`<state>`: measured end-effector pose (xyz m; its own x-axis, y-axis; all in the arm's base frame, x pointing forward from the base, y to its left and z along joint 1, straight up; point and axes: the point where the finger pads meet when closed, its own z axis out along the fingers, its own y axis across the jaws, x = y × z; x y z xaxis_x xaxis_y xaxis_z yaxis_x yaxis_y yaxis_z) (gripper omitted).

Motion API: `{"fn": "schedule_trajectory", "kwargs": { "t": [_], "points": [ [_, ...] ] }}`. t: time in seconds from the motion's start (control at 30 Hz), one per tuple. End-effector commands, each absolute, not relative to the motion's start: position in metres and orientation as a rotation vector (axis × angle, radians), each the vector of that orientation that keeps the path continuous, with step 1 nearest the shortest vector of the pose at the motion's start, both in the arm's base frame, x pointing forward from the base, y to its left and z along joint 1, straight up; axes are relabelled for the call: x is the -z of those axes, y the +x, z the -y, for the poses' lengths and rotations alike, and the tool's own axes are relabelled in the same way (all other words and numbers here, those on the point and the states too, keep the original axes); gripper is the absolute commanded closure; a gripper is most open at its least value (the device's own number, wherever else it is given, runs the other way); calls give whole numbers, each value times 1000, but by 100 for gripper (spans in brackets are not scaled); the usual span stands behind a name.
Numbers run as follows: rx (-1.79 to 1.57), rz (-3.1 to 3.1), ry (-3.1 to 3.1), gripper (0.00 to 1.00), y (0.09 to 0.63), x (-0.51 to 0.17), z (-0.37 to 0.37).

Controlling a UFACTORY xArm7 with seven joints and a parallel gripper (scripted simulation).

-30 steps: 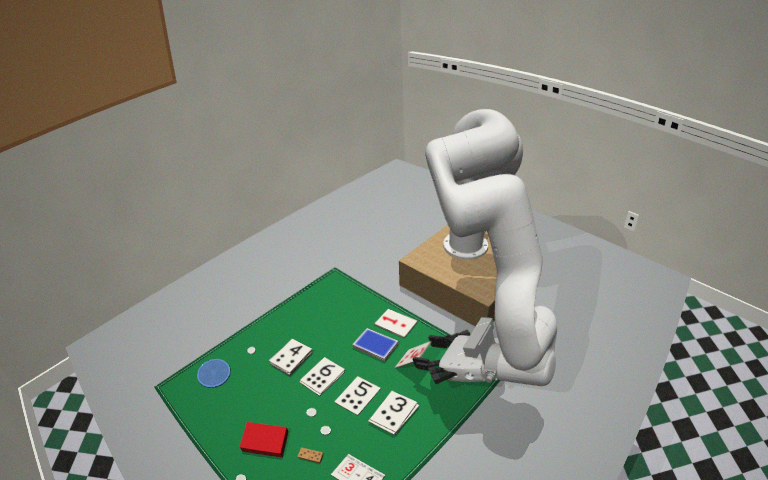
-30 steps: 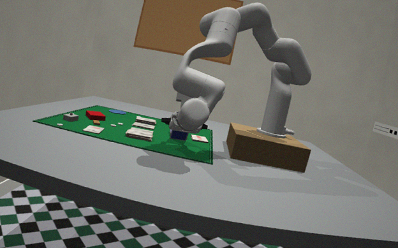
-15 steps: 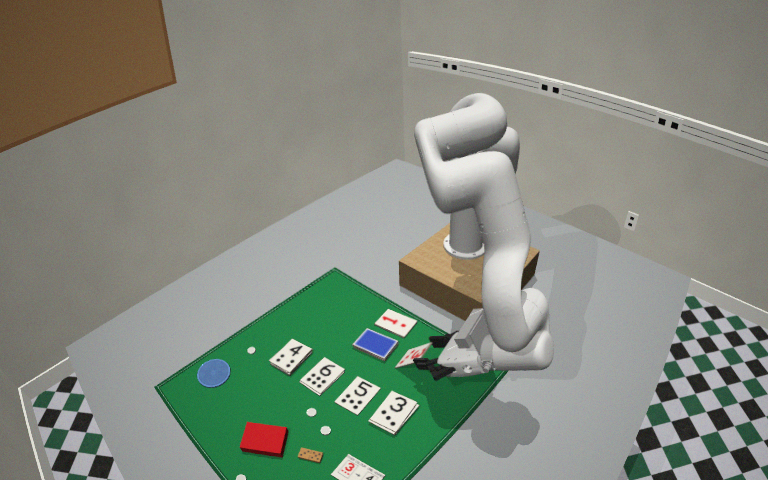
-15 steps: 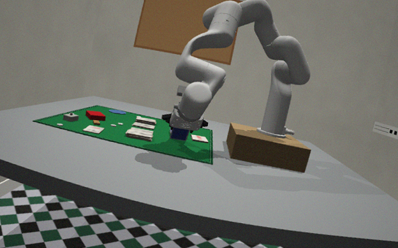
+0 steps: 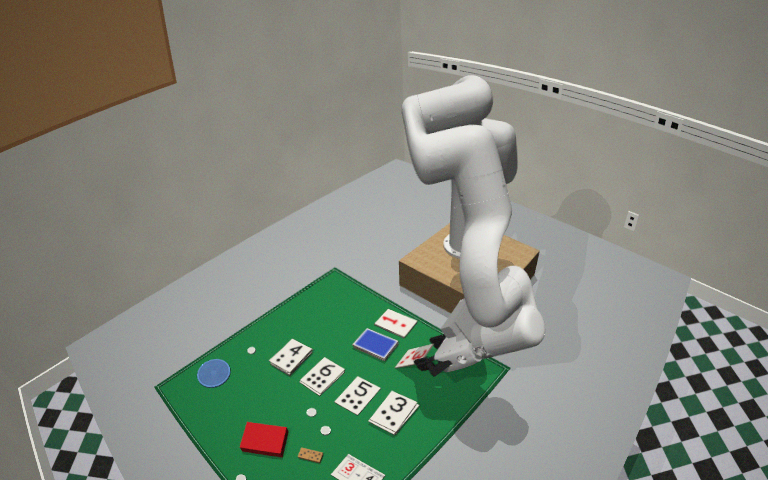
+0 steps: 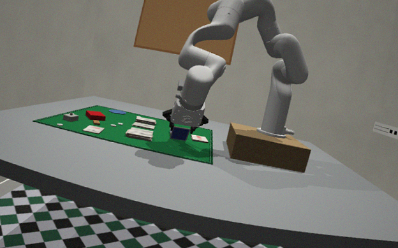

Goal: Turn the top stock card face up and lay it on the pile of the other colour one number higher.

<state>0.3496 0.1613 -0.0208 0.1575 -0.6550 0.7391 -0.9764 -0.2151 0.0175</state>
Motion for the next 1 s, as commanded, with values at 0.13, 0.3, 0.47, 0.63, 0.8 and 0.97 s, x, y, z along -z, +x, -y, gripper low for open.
{"fn": "schedule_trajectory", "kwargs": {
  "t": [0.13, 0.3, 0.47, 0.63, 0.8, 0.97],
  "points": [
    [-702, 1639, 2053, 26, 351, 21, -162],
    [-647, 1672, 2094, 26, 351, 22, -163],
    [-551, 1725, 2161, 26, 351, 23, -163],
    [-449, 1777, 2226, 26, 351, 24, -163],
    [-341, 1828, 2289, 26, 351, 26, -162],
    [-271, 1858, 2326, 26, 351, 27, -162]
  ]
}}
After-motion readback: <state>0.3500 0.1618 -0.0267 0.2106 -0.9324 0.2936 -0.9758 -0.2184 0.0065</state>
